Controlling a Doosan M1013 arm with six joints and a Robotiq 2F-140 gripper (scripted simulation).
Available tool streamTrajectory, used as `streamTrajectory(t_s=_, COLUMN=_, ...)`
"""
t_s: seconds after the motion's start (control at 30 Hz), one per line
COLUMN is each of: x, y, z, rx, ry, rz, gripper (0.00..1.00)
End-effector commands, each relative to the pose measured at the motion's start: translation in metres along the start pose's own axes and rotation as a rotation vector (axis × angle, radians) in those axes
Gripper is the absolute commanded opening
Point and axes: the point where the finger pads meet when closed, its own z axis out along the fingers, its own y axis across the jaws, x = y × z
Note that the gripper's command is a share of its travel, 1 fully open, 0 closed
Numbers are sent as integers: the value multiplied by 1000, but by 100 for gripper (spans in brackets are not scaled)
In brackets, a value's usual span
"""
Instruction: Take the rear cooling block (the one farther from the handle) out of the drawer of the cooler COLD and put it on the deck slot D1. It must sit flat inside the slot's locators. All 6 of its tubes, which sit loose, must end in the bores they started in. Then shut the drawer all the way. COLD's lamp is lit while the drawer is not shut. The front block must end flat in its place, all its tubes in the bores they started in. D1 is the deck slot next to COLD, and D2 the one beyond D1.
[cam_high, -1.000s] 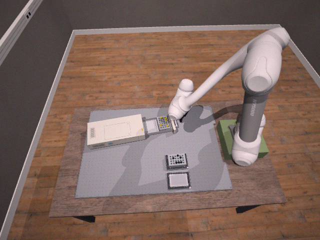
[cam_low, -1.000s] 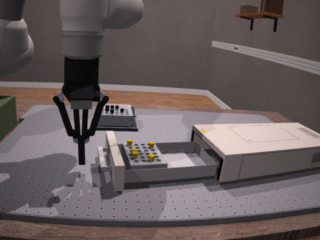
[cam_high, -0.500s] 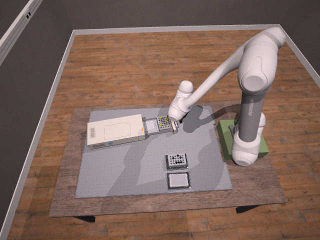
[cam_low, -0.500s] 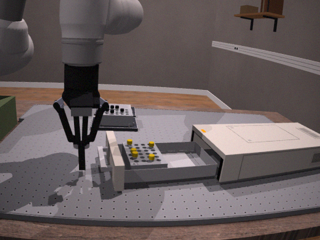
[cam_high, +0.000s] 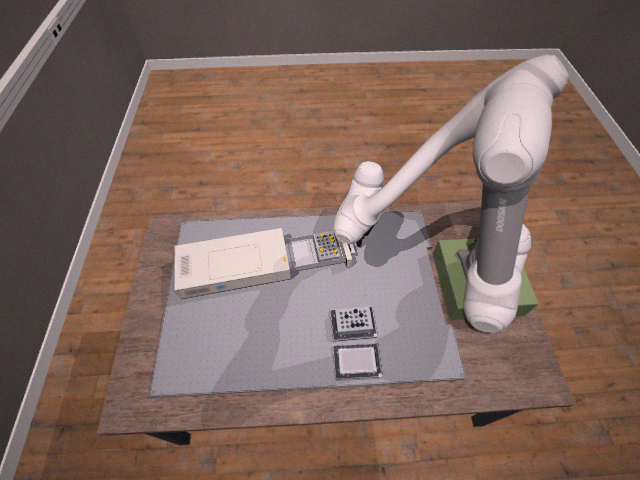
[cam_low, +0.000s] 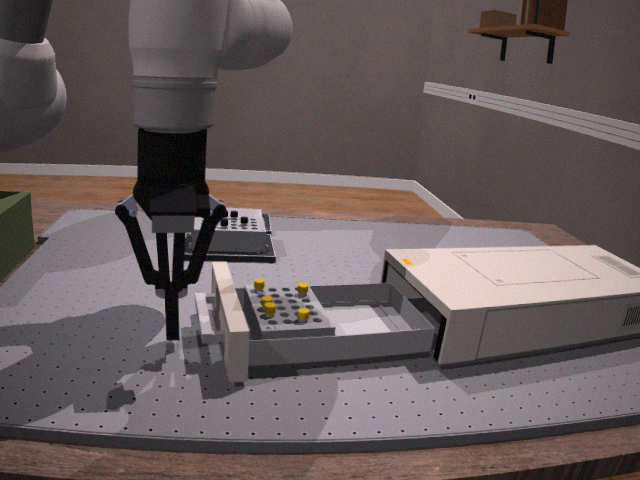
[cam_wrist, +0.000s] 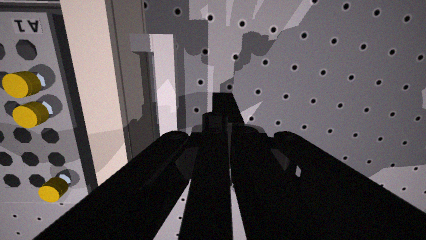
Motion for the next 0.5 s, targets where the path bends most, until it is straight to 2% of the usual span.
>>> streamTrajectory(t_s=0.0, x=0, y=-5, z=0, rx=1, ry=0, rz=0, gripper=10)
streamTrajectory(t_s=0.47, x=0, y=-21, z=0, rx=1, ry=0, rz=0, gripper=10)
